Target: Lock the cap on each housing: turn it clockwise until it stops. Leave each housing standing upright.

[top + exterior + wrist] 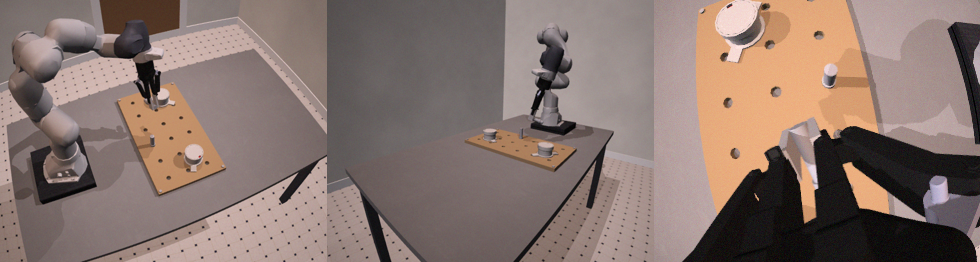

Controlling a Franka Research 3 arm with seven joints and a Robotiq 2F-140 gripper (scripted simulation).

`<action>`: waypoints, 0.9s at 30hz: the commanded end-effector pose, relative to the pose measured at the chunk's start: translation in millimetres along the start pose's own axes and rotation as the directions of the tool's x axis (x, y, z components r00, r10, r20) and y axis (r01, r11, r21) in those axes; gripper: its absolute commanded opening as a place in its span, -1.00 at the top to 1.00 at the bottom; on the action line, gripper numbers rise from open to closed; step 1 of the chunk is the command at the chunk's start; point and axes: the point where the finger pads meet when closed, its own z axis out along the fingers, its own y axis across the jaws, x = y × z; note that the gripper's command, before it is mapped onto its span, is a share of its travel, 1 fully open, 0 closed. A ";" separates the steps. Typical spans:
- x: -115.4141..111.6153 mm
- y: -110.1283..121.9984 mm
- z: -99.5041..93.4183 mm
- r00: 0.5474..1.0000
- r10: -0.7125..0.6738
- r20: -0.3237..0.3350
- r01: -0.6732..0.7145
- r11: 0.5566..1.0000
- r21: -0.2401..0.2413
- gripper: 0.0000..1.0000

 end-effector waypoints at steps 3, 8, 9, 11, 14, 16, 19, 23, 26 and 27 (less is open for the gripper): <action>4.8 1.7 0.8 0.995 0.088 -0.045 -0.088 0.996 -0.008 0.80; 4.0 4.0 2.7 0.992 0.083 -0.095 -0.086 0.996 -0.020 0.80; 3.8 4.7 3.3 0.990 0.082 -0.118 -0.085 0.996 -0.023 0.80; 3.8 5.5 3.9 0.983 0.079 -0.168 -0.085 0.996 -0.028 0.80; 4.4 4.8 3.3 0.966 0.078 -0.245 -0.087 0.996 -0.024 0.80; 4.8 3.3 2.1 0.955 0.080 -0.286 -0.088 0.996 -0.016 0.80; 5.2 1.2 0.3 0.942 0.083 -0.326 -0.089 0.996 -0.005 0.80; 5.3 0.5 -0.3 0.938 0.084 -0.336 -0.090 0.996 -0.002 0.80; 5.4 0.4 -0.3 0.937 0.084 -0.338 -0.090 0.996 -0.001 0.80; 5.3 0.5 -0.3 0.937 0.084 -0.339 -0.090 0.996 -0.002 0.80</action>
